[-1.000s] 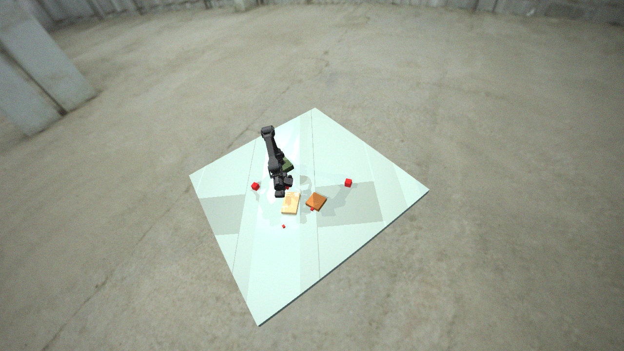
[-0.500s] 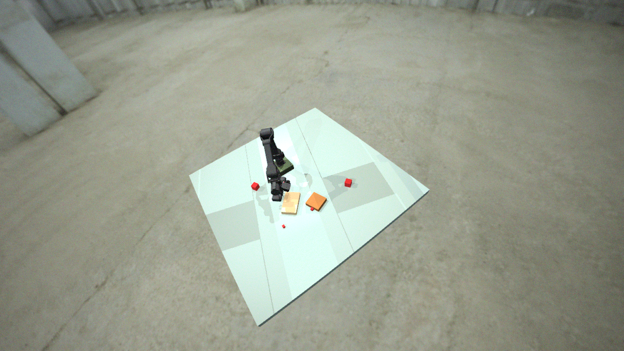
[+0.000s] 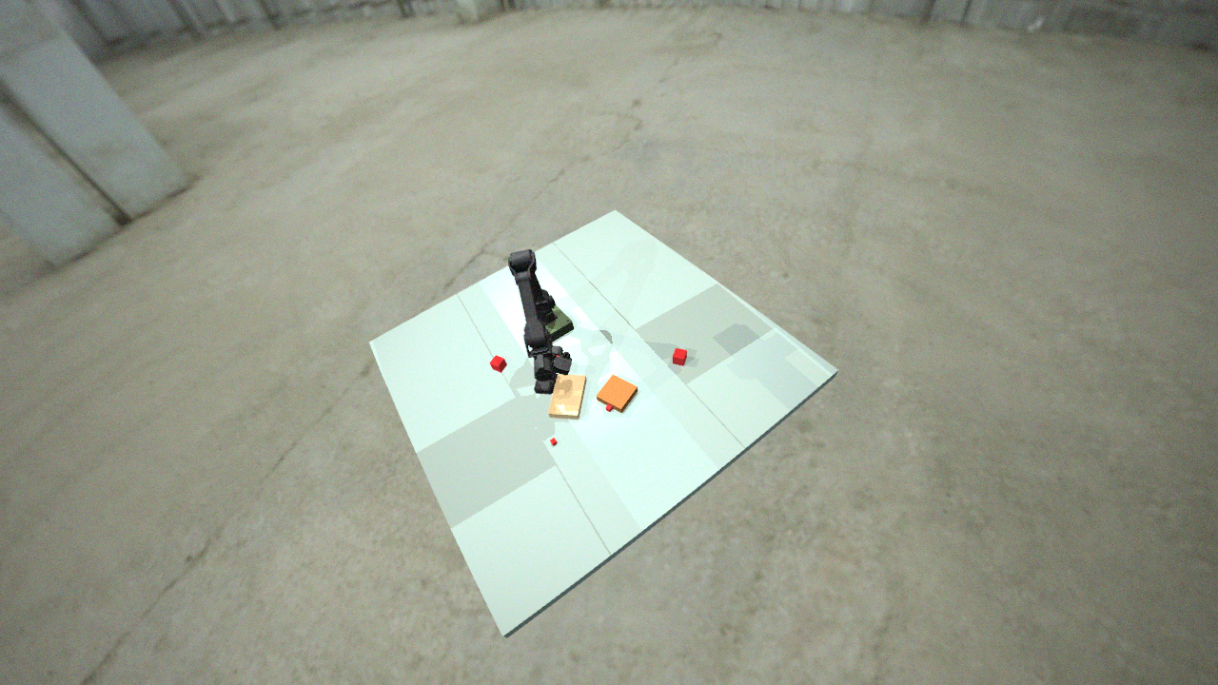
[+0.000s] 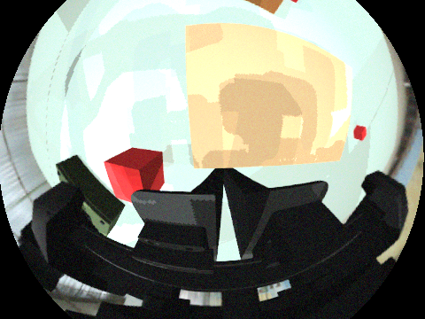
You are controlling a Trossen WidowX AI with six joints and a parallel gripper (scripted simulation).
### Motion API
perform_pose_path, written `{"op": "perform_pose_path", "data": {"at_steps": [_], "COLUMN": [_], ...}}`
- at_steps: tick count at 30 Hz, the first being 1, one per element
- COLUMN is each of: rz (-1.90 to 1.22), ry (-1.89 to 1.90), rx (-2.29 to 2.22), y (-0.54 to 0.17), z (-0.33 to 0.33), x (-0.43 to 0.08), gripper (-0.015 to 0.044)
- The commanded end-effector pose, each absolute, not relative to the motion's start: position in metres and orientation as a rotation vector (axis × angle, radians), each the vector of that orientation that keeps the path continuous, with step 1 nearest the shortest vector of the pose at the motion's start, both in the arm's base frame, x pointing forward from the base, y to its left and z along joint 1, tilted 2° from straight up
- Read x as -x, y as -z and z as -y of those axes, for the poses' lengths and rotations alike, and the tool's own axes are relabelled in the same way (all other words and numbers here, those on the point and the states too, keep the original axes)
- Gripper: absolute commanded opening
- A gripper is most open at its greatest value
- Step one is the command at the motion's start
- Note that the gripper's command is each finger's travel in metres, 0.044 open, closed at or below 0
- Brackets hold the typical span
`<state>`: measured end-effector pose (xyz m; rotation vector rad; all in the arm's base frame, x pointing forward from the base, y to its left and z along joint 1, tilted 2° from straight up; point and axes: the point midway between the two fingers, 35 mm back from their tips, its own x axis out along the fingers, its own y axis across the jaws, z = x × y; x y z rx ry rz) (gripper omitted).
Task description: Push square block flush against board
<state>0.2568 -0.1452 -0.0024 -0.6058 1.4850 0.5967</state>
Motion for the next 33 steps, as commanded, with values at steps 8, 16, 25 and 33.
{"op": "perform_pose_path", "data": {"at_steps": [8,16,25,33], "rz": [-1.485,-1.484,-1.482,-1.481], "ry": [-0.595,-0.595,-0.595,-0.595], "rx": [0.605,0.605,0.604,0.604], "y": [0.002,0.002,0.001,0.001], "z": [0.136,0.13,0.123,0.117], "x": [-0.269,-0.277,-0.286,-0.295], "gripper": [0.0,0.0,0.0,0.0]}}
